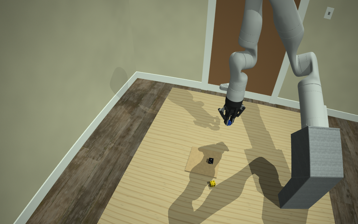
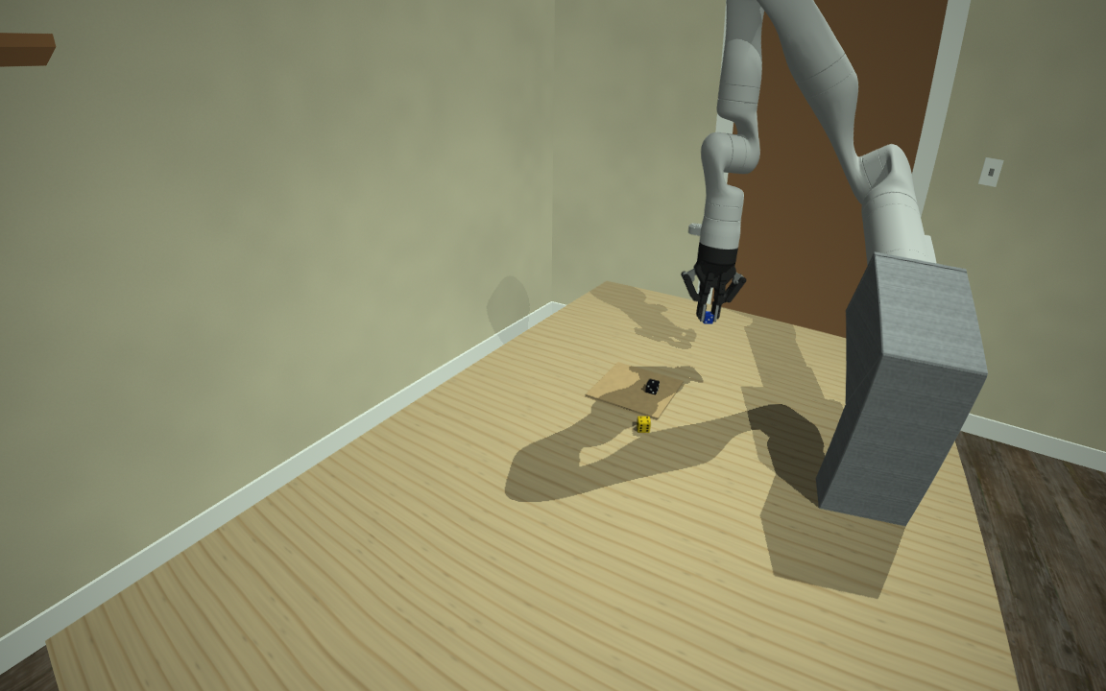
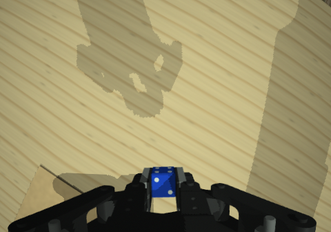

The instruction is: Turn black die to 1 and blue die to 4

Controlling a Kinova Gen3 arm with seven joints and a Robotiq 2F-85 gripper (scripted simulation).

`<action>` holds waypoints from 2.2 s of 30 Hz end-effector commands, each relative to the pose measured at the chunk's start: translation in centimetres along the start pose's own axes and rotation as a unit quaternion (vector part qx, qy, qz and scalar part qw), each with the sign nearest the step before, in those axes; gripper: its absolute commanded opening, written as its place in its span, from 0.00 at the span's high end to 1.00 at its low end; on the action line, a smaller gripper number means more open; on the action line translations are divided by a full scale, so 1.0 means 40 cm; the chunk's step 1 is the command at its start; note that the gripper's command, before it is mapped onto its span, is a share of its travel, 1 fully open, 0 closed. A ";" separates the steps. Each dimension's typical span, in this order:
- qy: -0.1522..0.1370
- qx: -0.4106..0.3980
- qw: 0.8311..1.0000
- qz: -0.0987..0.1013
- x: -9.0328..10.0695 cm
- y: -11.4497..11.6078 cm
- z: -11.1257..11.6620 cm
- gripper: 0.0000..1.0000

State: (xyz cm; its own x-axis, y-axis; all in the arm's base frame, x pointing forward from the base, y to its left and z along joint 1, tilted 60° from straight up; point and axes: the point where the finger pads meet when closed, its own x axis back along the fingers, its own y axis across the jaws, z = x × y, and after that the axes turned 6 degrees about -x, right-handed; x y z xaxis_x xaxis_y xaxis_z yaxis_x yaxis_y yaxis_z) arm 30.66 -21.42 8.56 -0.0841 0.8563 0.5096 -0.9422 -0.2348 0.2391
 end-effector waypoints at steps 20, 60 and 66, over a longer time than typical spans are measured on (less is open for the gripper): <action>0.004 0.032 0.999 -0.002 0.000 0.004 0.000 0.85; 0.354 0.031 0.933 0.047 -0.009 0.002 -0.015 0.85; 0.407 0.031 0.911 0.054 -0.009 0.002 -0.020 0.85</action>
State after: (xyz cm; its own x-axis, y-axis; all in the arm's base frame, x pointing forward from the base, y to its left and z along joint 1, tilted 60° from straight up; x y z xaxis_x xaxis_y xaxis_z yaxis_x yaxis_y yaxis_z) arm 30.25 -21.01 7.80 -0.4006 0.8890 -0.2219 -0.9023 -0.3406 0.2644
